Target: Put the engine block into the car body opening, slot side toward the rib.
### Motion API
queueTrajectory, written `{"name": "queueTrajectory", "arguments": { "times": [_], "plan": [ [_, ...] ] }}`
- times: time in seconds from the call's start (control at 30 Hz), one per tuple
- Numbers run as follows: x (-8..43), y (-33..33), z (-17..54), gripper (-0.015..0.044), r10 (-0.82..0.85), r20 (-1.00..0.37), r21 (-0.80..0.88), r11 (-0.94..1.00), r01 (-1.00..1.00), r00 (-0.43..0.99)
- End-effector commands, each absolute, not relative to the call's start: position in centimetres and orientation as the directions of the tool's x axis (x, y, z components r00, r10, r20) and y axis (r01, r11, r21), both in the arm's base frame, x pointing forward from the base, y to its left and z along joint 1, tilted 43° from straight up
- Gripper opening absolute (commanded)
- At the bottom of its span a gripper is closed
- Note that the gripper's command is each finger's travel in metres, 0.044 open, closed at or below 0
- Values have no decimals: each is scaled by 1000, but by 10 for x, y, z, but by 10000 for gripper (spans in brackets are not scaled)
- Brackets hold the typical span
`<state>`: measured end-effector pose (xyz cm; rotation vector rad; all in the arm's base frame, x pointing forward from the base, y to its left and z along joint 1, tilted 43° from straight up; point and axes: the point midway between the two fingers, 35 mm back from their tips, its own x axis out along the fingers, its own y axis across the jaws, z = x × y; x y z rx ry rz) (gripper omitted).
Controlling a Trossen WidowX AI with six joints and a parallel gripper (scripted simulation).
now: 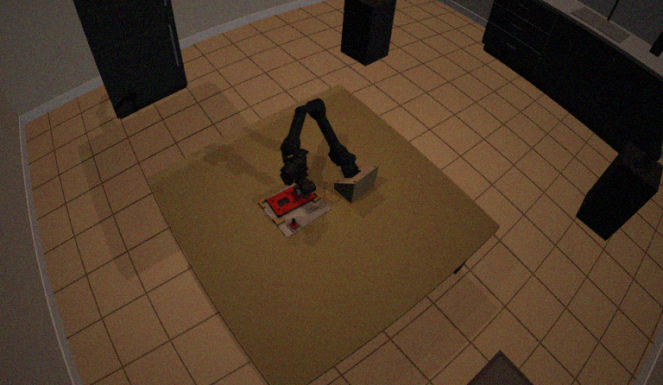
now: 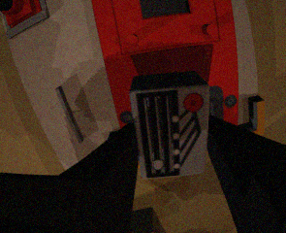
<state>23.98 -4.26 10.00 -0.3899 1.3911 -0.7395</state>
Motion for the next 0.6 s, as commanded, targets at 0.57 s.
{"name": "queueTrajectory", "arguments": {
  "times": [0.57],
  "plan": [
    [239,3,151,0,-669,-743,-647,726,234,18]
  ]
}}
